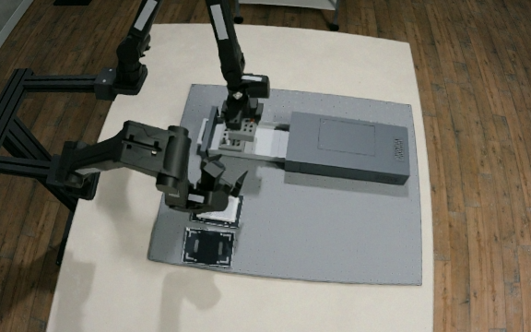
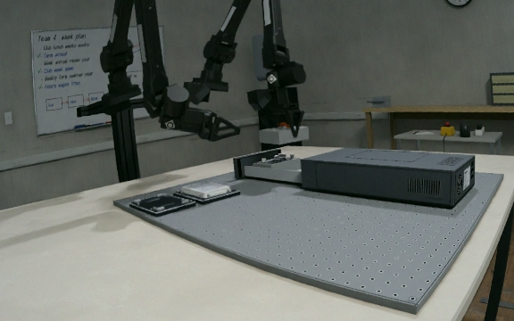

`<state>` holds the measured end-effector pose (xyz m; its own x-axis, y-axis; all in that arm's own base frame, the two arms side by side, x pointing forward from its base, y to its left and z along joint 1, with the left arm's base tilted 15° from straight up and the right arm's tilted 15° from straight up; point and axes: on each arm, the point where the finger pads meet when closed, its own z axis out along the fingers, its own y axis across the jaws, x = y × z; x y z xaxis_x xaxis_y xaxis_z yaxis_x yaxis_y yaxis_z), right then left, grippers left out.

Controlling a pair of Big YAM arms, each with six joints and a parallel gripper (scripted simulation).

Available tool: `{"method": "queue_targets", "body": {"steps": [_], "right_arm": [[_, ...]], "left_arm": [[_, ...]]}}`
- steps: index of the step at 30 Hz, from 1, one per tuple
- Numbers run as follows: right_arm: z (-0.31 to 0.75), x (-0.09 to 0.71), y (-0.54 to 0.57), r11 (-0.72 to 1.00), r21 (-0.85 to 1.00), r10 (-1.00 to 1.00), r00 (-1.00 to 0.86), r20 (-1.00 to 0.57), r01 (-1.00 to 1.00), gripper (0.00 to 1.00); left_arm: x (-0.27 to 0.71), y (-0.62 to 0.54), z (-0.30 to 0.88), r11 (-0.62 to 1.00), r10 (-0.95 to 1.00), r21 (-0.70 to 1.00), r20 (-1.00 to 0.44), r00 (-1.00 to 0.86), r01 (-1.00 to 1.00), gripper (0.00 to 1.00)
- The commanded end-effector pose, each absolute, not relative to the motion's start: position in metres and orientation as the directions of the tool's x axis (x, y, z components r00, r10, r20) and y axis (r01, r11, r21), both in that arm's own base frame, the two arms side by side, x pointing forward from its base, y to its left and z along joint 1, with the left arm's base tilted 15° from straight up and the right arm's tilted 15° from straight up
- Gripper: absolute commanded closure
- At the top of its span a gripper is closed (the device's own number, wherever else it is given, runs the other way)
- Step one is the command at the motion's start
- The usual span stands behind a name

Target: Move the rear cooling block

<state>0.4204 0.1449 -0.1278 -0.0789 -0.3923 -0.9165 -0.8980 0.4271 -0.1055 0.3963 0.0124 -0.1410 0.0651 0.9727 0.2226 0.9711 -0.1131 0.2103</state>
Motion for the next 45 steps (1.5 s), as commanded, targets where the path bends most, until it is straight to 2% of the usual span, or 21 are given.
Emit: {"method": "queue_targets", "body": {"steps": [1, 13, 32, 45], "right_arm": [[-0.114, 0.431, 0.146, 0.417, -0.146, -0.396, -0.034, -0.918, -0.897, 0.00], [-0.114, 0.431, 0.146, 0.417, -0.146, -0.396, -0.035, -0.918, -0.897, 0.00], [-0.114, 0.431, 0.146, 0.417, -0.146, -0.396, -0.035, -0.918, -0.897, 0.00], [-0.114, 0.431, 0.146, 0.417, -0.146, -0.396, -0.035, -0.918, -0.897, 0.00]], "left_arm": [[0.419, 0.006, -0.109, -0.105, 0.975, 0.286, 0.220, 0.041, 0.952, 0.13], [0.405, 0.000, -0.113, -0.110, 0.975, 0.303, 0.216, 0.045, 0.947, 0.13], [0.223, -0.001, -0.167, -0.097, 0.976, 0.267, 0.214, 0.039, 0.959, 0.13], [0.159, -0.001, -0.178, -0.087, 0.976, 0.259, 0.214, 0.031, 0.962, 0.13]]}}
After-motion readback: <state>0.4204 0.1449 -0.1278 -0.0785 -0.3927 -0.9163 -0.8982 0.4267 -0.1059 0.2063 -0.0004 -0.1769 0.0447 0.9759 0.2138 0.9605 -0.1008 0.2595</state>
